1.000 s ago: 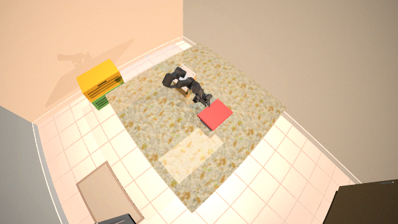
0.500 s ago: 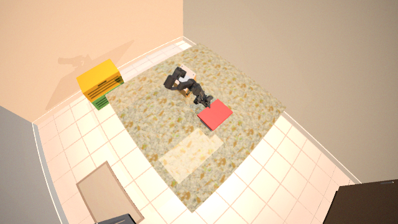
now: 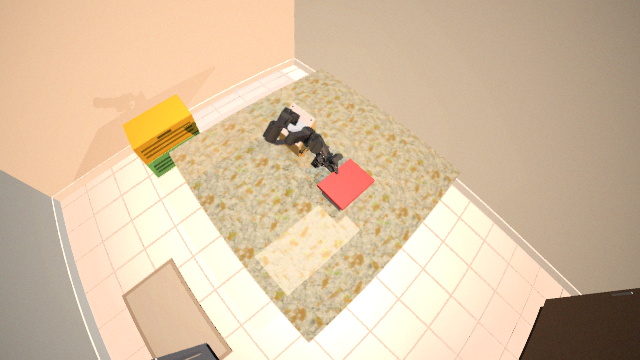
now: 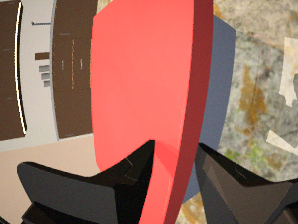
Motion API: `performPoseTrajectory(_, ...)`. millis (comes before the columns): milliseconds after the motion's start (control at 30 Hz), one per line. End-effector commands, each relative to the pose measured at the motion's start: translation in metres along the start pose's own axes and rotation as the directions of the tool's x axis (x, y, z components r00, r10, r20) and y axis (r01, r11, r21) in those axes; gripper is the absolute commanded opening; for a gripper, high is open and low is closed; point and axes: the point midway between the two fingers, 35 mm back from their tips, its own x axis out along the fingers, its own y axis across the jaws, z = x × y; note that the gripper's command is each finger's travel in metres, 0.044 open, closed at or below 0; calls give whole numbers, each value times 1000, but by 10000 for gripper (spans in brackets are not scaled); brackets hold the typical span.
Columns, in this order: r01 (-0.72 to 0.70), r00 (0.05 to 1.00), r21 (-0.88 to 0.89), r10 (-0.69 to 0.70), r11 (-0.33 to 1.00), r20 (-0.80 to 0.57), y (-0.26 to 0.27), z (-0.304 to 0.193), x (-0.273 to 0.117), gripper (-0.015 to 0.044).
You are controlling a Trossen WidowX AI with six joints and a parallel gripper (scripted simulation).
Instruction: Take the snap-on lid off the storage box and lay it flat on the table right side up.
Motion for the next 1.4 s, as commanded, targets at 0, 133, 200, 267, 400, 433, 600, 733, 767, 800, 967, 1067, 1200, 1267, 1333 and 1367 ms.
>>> performPoseTrajectory(0, 3, 1000, -3, -3, 1000, 2, -1, 0, 0, 0)
performPoseTrajectory(133, 0, 1000, 0, 0, 1000, 0, 1, 0, 0, 0)
performPoseTrajectory(200, 0, 1000, 0, 0, 1000, 0, 1, 0, -1, 0)
performPoseTrajectory(267, 0, 1000, 0, 0, 1000, 0, 2, 0, -1, 0)
performPoseTrajectory(400, 0, 1000, 0, 0, 1000, 0, 2, 0, -2, 0)
performPoseTrajectory(433, 0, 1000, 0, 0, 1000, 0, 2, 0, -2, 0)
performPoseTrajectory(600, 0, 1000, 0, 0, 1000, 0, 3, 0, -3, 0)
performPoseTrajectory(733, 0, 1000, 0, 0, 1000, 0, 3, 1, -3, 0)
performPoseTrajectory(767, 0, 1000, 0, 0, 1000, 0, 4, 1, -3, 0)
performPoseTrajectory(800, 0, 1000, 0, 0, 1000, 0, 4, 1, -4, 0)
performPoseTrajectory(967, 0, 1000, 0, 0, 1000, 0, 4, 1, -4, 0)
performPoseTrajectory(1067, 0, 1000, 0, 0, 1000, 0, 5, 1, -5, 0)
performPoseTrajectory(1200, 0, 1000, 0, 0, 1000, 0, 5, 1, -5, 0)
performPoseTrajectory(1267, 0, 1000, 0, 0, 1000, 0, 6, 1, -6, 0)
performPoseTrajectory(1333, 0, 1000, 0, 0, 1000, 0, 6, 1, -6, 0)
performPoseTrajectory(1367, 0, 1000, 0, 0, 1000, 0, 6, 1, -6, 0)
